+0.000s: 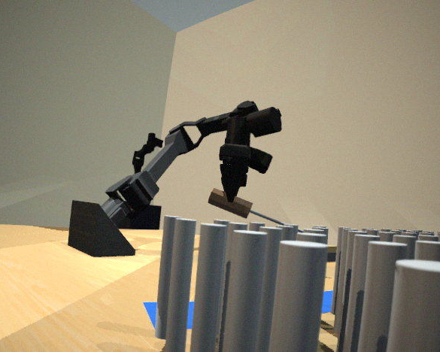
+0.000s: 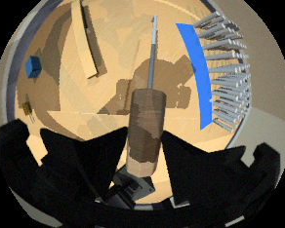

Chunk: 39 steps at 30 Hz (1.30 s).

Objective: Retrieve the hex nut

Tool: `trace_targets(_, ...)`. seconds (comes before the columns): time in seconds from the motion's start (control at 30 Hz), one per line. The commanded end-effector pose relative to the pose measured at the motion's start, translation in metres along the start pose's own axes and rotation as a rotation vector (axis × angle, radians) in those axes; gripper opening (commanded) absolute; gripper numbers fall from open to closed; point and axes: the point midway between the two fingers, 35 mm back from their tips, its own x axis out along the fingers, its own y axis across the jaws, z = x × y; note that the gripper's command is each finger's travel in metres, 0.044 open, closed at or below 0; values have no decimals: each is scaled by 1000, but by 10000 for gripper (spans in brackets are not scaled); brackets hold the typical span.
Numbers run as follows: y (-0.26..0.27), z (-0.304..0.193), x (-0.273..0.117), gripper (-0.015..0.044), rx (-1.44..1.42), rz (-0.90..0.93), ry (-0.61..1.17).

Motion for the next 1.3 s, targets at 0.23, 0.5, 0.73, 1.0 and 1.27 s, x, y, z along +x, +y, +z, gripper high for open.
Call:
trace_targets(0.23,30,17,-5,0,-367,58,-46)
trace_targets(0.5,54,26,-7,0,-638,103,-83)
trace_targets(0.73,76,32,-10,0,-874,141,-124)
trace_targets(1.0,101,37,-14,0,-1142,182,-182)
trace_targets(1.27,127,40,-19,0,-1406,219,-252)
